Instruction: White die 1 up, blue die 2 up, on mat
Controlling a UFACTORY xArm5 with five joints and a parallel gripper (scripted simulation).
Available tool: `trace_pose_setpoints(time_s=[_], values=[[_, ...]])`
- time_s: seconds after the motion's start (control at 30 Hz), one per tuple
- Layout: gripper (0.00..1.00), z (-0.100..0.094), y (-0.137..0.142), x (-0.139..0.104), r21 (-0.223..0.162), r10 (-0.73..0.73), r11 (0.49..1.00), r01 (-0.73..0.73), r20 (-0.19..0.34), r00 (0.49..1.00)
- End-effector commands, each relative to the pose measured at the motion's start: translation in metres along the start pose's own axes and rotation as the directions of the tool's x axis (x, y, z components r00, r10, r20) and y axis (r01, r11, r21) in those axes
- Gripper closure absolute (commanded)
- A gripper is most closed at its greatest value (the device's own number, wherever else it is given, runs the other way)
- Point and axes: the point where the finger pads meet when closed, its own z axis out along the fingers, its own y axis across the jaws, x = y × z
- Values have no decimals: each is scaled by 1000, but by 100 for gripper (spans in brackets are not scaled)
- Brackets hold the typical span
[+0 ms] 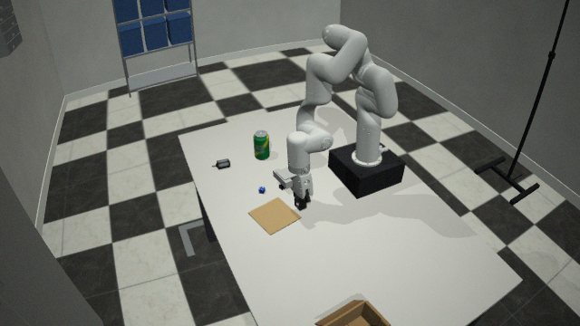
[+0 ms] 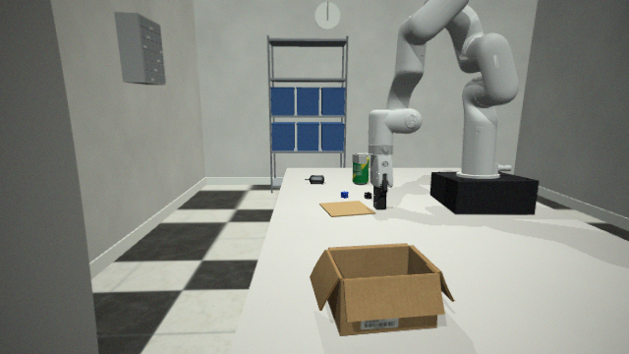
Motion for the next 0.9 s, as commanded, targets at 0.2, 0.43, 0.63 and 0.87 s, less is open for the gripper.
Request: trace_pose_setpoints(time_s=[0.2, 0.43, 0.63, 0.87], values=[[85, -21, -2, 1, 0, 0, 1000, 0, -2, 1000], [85, -71, -5, 1, 0, 0, 1000, 0, -1, 1000], [85, -93, -7, 1, 0, 0, 1000, 0, -1, 1000], [85, -100, -8, 1, 0, 0, 1000, 0, -1, 1000]])
